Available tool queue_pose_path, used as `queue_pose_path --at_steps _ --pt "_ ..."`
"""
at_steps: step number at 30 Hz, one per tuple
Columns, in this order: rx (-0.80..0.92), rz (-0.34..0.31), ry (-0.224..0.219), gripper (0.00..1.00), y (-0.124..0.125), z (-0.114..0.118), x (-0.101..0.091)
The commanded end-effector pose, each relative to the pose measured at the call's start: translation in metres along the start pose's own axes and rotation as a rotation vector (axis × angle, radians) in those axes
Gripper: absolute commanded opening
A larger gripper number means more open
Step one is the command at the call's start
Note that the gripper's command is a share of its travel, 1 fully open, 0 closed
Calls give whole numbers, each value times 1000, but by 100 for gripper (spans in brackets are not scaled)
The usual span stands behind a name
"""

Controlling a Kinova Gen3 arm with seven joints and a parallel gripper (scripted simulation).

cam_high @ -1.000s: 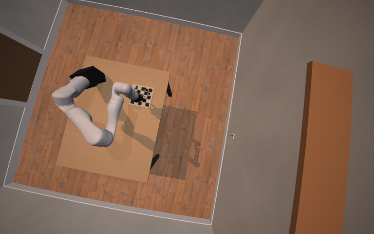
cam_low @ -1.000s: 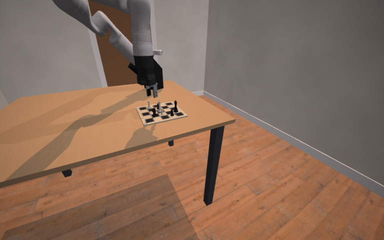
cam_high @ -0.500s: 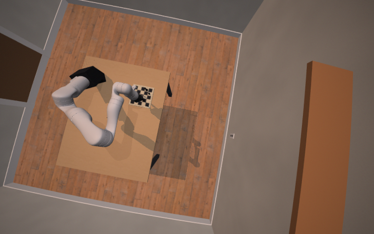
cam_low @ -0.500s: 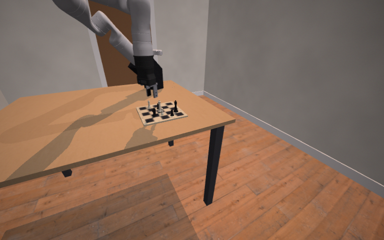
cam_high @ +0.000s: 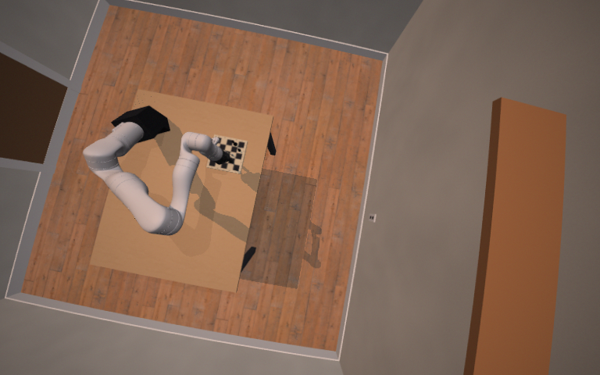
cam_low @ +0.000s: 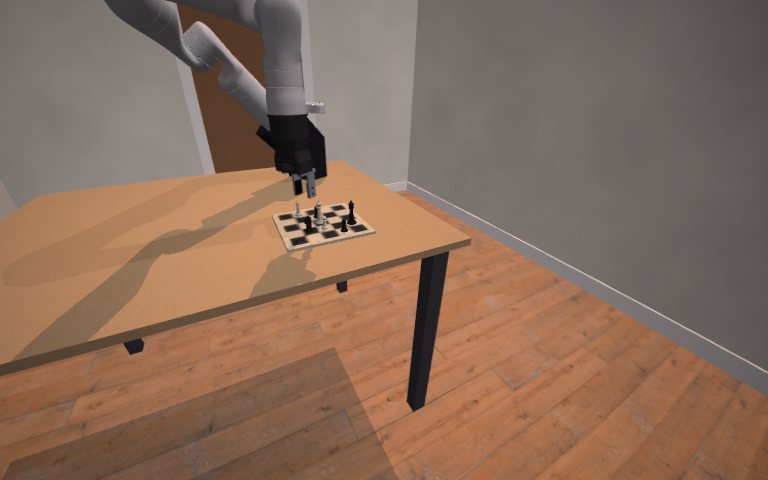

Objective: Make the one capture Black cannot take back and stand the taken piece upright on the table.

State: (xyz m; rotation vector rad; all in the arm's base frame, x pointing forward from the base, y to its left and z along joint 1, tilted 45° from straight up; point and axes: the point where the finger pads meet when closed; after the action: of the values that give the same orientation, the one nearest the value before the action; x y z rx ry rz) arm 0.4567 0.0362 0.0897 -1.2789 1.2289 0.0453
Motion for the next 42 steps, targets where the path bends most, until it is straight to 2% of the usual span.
queue_pose_path --at_steps 1,27,42 --pt "-1 1 1 73 1 0 3" --pt "-1 1 1 73 2 -1 39" --pt "-1 1 1 73 2 -1 46"
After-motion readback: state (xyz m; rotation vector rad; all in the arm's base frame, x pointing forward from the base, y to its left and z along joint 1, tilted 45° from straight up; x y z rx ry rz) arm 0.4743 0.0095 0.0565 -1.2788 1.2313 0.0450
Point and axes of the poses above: the point where the finger pads meet when closed, its own x axis out along the fingers, its own z axis across the jaws, y = z × x, and after that the axes turned 10 degrees about -x, right-handed
